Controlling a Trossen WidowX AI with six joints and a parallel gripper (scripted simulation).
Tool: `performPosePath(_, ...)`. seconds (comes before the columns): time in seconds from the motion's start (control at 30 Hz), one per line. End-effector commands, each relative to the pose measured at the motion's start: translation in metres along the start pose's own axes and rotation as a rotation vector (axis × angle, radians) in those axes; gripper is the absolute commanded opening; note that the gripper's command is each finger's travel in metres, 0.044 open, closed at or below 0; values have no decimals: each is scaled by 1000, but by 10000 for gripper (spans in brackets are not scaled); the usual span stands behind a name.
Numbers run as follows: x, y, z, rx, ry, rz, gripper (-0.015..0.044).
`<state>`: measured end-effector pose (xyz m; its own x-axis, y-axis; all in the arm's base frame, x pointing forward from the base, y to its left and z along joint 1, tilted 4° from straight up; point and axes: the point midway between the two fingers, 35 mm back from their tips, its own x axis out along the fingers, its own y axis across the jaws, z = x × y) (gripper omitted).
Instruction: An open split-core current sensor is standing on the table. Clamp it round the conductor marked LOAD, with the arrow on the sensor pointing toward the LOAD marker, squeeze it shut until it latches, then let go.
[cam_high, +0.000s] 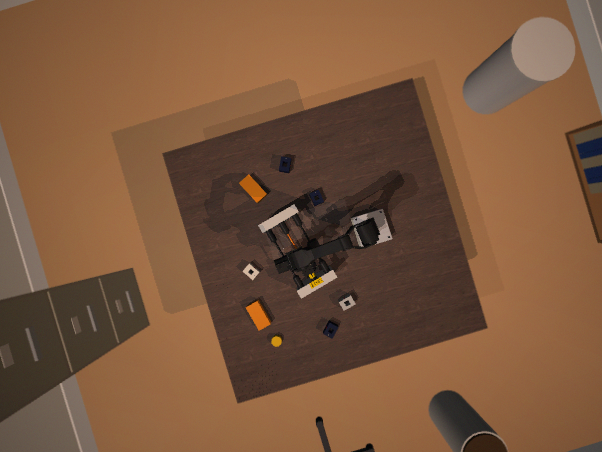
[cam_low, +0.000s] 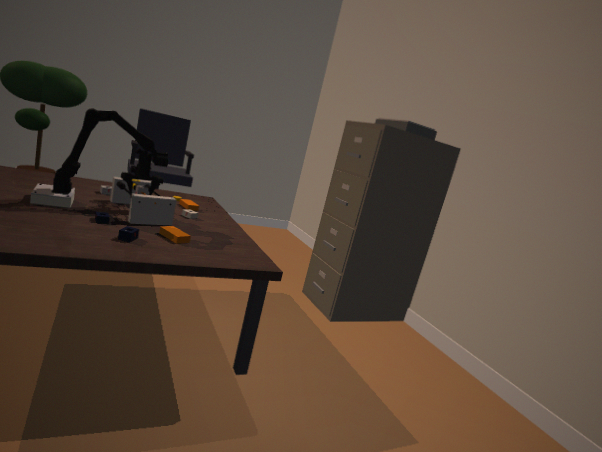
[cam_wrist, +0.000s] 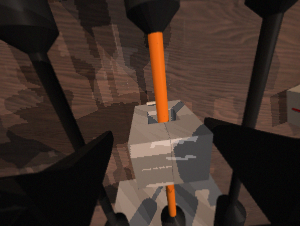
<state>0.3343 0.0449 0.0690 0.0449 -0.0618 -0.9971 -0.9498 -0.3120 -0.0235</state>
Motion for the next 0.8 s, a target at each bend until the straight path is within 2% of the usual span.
performPosePath(0.0, -33, -9, 1, 1, 0, -4, 440)
performPosePath(0.2, -95, -6, 5, -3, -4, 22, 440)
performPosePath(0.77, -97, -6, 5, -3, -4, 23, 440)
